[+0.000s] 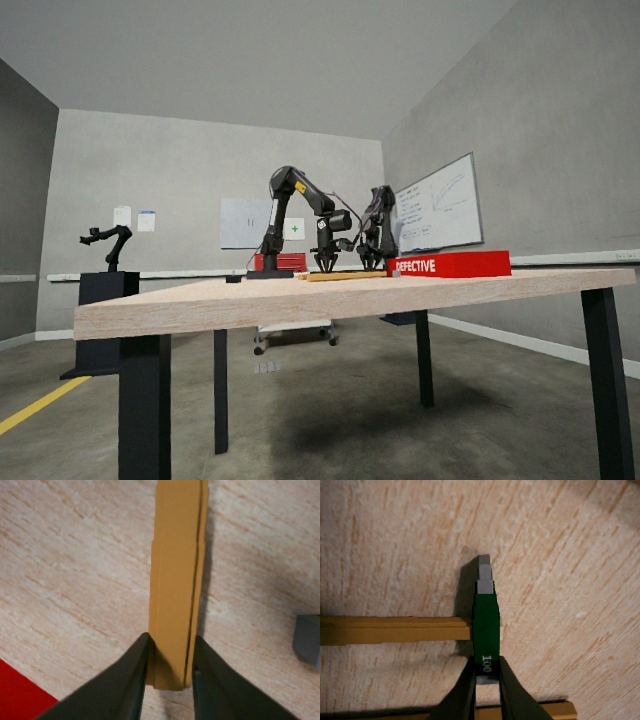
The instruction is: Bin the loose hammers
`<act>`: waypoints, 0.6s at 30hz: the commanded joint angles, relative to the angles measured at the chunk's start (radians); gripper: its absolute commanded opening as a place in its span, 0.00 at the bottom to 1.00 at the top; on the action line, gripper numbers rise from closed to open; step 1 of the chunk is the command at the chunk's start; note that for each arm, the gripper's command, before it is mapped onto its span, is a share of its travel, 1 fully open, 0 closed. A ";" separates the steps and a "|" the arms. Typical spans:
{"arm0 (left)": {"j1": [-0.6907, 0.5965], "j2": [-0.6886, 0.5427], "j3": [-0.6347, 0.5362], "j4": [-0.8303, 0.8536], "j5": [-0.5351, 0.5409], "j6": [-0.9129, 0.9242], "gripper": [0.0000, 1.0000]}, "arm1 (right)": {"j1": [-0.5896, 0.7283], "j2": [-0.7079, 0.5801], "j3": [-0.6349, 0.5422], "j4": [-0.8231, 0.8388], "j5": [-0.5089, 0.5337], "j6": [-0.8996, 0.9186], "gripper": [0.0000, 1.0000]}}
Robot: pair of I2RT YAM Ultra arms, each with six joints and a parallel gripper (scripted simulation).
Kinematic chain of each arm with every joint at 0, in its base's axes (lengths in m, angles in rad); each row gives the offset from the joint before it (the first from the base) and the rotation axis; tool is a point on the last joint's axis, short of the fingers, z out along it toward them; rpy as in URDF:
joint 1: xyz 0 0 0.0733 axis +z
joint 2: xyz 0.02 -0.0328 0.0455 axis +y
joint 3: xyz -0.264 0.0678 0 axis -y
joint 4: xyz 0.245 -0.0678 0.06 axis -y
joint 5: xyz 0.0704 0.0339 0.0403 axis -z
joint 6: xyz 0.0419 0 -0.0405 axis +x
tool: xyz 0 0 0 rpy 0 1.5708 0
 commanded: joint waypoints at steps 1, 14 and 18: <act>0.002 0.004 0.014 0.004 0.003 0.002 0.17 | -0.010 -0.010 -0.008 0.017 -0.005 0.005 0.00; 0.009 0.019 -0.006 -0.070 -0.017 0.000 0.17 | -0.016 -0.010 -0.008 -0.016 0.043 0.009 0.08; 0.009 0.022 -0.013 -0.083 -0.021 0.000 0.17 | -0.023 -0.017 -0.008 -0.024 0.080 0.002 0.08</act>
